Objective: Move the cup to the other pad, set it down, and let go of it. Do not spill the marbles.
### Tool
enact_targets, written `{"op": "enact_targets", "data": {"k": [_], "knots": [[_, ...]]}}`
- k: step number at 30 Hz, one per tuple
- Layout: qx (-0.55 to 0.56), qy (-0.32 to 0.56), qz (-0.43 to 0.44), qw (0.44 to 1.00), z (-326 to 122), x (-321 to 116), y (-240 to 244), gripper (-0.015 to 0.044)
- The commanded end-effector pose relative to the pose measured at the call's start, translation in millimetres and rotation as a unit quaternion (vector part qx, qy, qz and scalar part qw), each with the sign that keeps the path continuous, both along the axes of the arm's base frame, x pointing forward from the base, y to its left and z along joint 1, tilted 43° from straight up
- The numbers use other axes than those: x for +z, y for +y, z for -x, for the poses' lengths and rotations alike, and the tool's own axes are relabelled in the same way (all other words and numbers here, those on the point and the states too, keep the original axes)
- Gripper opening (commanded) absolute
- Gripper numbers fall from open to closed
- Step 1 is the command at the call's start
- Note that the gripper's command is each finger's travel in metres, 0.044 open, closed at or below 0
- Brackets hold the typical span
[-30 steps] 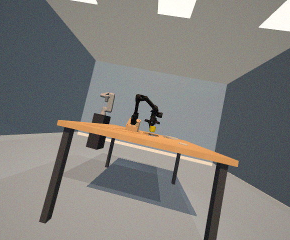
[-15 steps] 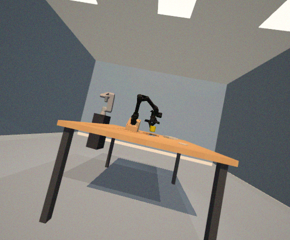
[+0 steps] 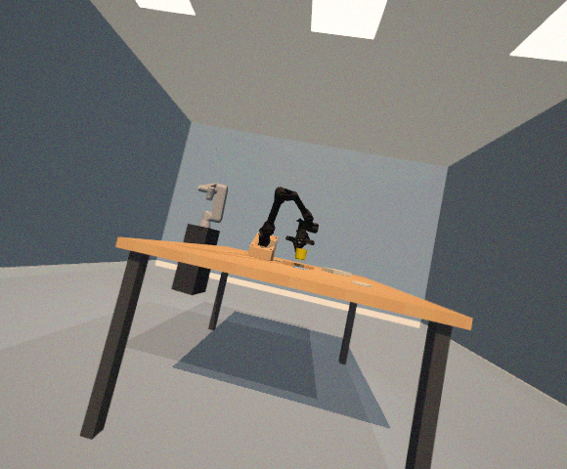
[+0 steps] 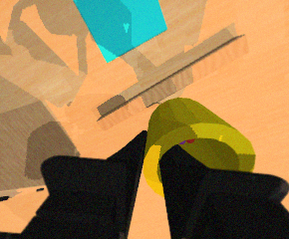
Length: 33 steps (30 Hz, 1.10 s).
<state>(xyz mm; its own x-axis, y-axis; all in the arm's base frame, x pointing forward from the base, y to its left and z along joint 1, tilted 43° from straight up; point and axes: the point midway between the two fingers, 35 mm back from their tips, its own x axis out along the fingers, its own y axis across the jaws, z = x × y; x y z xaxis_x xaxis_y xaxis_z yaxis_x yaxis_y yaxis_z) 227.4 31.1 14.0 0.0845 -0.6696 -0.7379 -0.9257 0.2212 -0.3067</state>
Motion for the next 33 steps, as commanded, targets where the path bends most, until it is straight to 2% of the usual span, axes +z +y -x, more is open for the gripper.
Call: {"op": "enact_targets", "data": {"k": [1,33], "knots": [[-0.002,-0.002,-0.002,1.000,1,-6,7,0.0000],[-0.002,-0.002,-0.004,1.000,19,-53,59,0.0000]]}}
